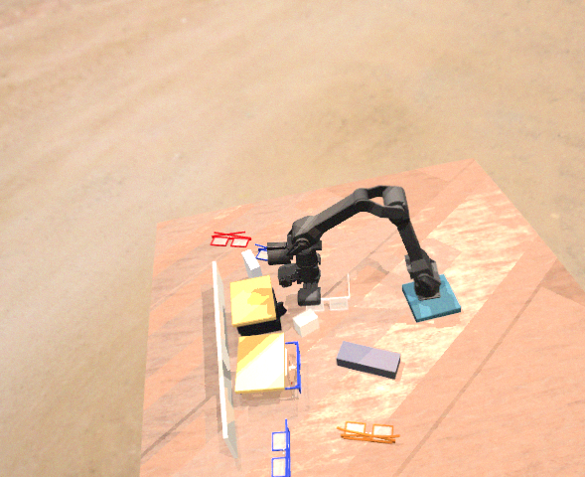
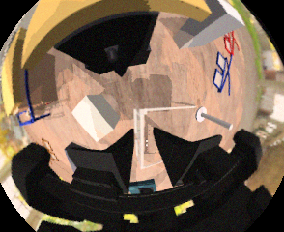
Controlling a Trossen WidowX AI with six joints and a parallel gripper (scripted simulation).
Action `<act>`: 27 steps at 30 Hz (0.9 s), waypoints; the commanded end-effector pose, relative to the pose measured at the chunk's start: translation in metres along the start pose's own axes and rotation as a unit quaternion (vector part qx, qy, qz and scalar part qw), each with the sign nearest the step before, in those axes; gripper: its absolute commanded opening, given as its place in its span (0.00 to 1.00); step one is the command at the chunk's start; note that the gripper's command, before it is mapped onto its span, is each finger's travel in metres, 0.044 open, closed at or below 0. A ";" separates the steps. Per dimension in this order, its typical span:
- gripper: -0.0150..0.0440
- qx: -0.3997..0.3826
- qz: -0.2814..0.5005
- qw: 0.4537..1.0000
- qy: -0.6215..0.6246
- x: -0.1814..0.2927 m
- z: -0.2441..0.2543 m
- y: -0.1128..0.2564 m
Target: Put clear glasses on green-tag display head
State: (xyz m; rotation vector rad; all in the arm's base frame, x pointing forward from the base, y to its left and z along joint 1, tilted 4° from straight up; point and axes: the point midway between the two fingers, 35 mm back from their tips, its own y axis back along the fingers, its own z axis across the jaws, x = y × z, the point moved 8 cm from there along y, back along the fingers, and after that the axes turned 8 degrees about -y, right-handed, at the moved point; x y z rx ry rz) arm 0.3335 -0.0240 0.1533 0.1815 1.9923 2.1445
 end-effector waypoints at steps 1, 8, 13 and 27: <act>0.49 0.001 0.002 1.000 -0.001 0.001 0.000 -0.007; 0.49 0.001 0.002 1.000 -0.001 0.002 0.000 -0.019; 0.49 0.001 0.002 1.000 -0.001 0.003 -0.001 -0.026; 0.37 0.000 0.001 1.000 0.001 0.002 0.000 -0.025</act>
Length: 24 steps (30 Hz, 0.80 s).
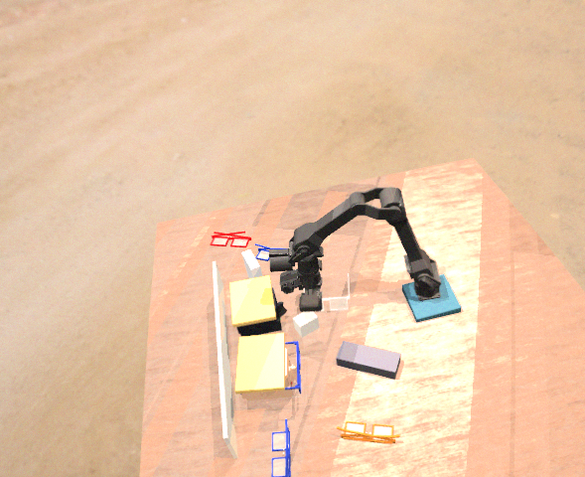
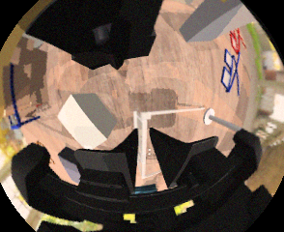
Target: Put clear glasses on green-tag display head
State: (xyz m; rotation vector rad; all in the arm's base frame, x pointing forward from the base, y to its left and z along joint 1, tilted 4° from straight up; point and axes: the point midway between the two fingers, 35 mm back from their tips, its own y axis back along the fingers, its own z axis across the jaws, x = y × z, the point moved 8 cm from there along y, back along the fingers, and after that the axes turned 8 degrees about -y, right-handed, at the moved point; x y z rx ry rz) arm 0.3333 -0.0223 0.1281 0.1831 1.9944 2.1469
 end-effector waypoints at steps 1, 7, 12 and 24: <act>0.36 0.000 0.000 1.000 0.000 0.000 0.000 0.000; 0.29 0.000 0.000 1.000 0.000 0.000 0.000 0.000; 0.25 0.000 0.000 1.000 0.000 0.000 0.000 0.000; 0.25 0.001 0.000 1.000 -0.001 -0.003 0.001 0.042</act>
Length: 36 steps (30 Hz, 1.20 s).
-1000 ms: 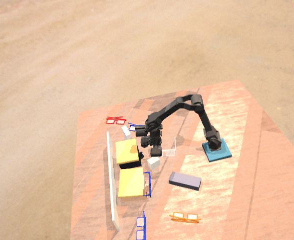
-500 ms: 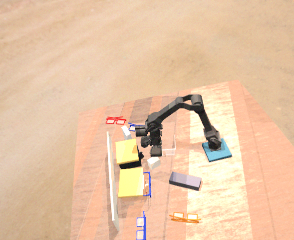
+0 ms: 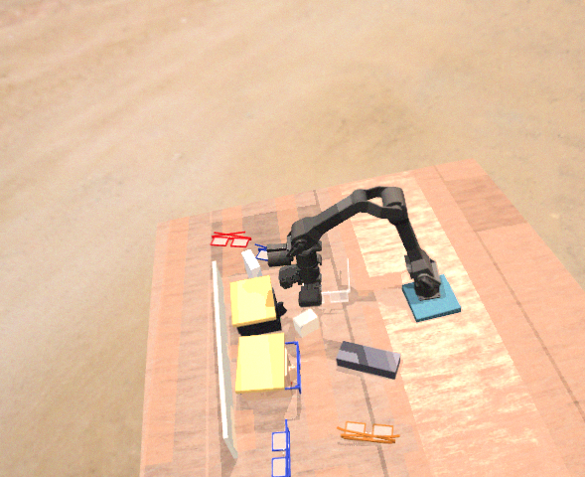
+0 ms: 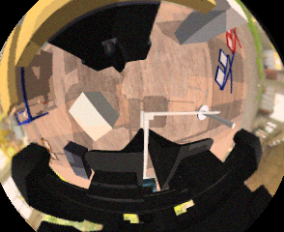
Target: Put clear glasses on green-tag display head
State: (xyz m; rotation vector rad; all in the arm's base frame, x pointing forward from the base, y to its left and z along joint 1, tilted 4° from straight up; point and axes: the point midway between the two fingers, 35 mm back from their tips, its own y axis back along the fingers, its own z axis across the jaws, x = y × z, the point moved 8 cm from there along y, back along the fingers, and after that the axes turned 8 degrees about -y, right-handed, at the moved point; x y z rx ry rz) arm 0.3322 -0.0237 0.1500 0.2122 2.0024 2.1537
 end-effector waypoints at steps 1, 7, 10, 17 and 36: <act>0.25 -0.001 -0.011 1.000 0.002 -0.002 0.000 0.026; 0.25 -0.001 -0.011 1.000 0.001 0.000 0.000 0.059; 0.25 0.000 -0.010 1.000 0.001 0.002 0.000 0.074; 0.25 -0.007 -0.011 1.000 0.020 0.004 -0.005 0.077; 0.25 -0.075 -0.050 0.967 0.238 0.013 -0.061 0.082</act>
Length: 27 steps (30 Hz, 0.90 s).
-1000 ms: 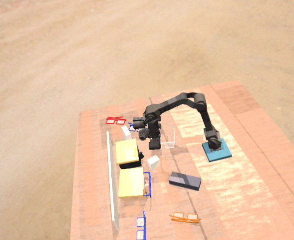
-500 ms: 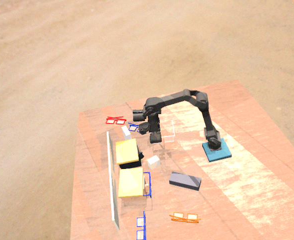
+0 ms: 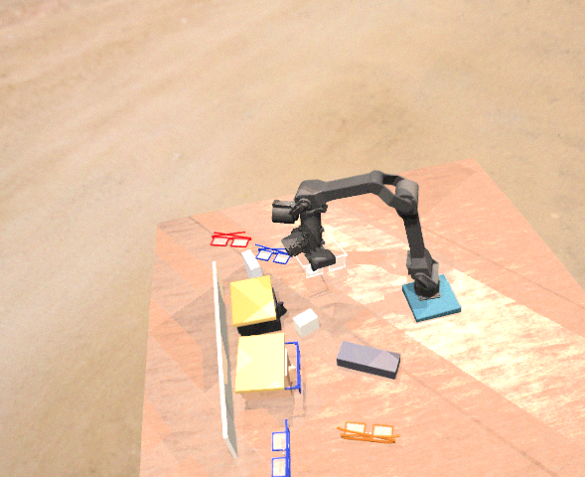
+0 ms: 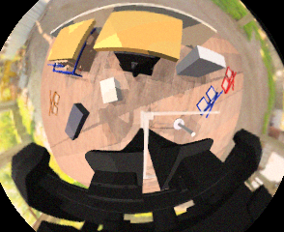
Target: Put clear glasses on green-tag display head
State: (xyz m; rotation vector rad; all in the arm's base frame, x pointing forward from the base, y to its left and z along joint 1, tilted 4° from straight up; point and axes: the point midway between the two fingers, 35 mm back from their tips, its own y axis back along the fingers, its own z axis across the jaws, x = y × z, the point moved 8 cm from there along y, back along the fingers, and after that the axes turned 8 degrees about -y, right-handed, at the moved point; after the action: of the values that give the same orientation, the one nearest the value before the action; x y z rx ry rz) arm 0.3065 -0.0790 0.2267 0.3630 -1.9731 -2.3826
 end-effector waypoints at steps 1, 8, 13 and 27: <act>0.25 -0.010 -0.013 0.999 0.041 0.007 -0.008 0.002; 0.25 -0.023 -0.042 0.991 0.125 0.020 -0.023 0.007; 0.25 -0.027 -0.066 0.980 0.184 0.030 -0.033 0.011; 0.25 -0.010 -0.136 0.929 0.345 0.060 -0.059 0.021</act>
State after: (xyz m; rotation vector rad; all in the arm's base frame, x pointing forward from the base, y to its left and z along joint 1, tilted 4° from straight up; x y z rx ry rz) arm 0.2628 -0.1449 0.2282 1.2520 -1.6487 -2.0276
